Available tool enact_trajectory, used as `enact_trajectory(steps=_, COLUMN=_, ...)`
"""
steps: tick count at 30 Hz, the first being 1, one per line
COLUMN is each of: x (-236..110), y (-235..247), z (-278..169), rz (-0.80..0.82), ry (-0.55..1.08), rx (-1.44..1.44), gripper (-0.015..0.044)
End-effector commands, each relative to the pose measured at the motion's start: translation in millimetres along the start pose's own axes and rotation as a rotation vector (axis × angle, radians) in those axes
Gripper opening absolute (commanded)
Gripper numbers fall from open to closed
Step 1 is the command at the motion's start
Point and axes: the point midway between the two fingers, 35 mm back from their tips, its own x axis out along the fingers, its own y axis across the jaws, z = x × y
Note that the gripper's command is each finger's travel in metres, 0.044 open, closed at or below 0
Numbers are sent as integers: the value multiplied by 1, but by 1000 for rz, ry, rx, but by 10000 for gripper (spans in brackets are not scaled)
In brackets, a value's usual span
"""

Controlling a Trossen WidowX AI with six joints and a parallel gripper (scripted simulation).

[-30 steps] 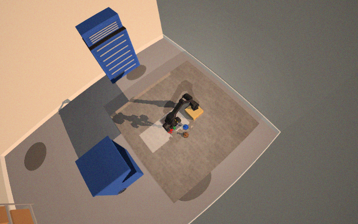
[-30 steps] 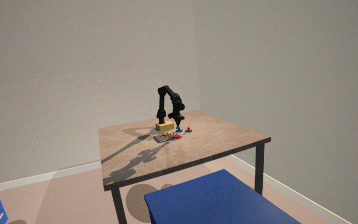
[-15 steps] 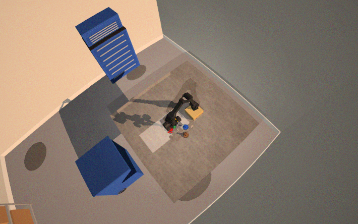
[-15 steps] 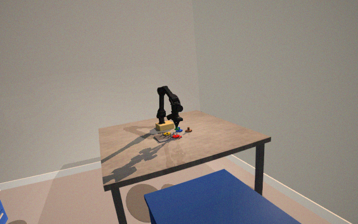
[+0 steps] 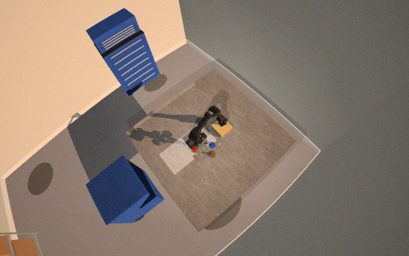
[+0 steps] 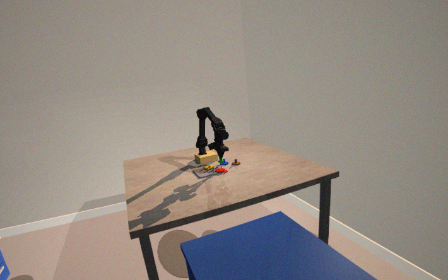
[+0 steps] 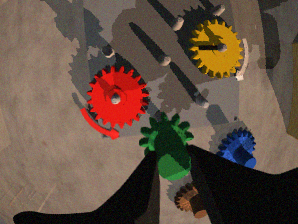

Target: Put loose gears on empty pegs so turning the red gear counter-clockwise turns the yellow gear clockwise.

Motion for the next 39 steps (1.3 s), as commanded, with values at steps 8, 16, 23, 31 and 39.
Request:
enact_trajectory(steps=8, x=4, y=1, z=0, rz=4, ry=-3, rx=-68, gripper=0)
enact_trajectory(steps=16, x=16, y=0, z=0, rz=3, ry=-3, rx=-216, gripper=0)
enact_trajectory(steps=23, x=25, y=1, z=1, rz=4, ry=-3, rx=-199, gripper=0)
enact_trajectory(steps=31, x=36, y=1, z=0, rz=4, ry=-3, rx=-29, gripper=0)
enact_trajectory(steps=39, x=42, y=0, z=1, rz=4, ry=-2, rx=185, gripper=0)
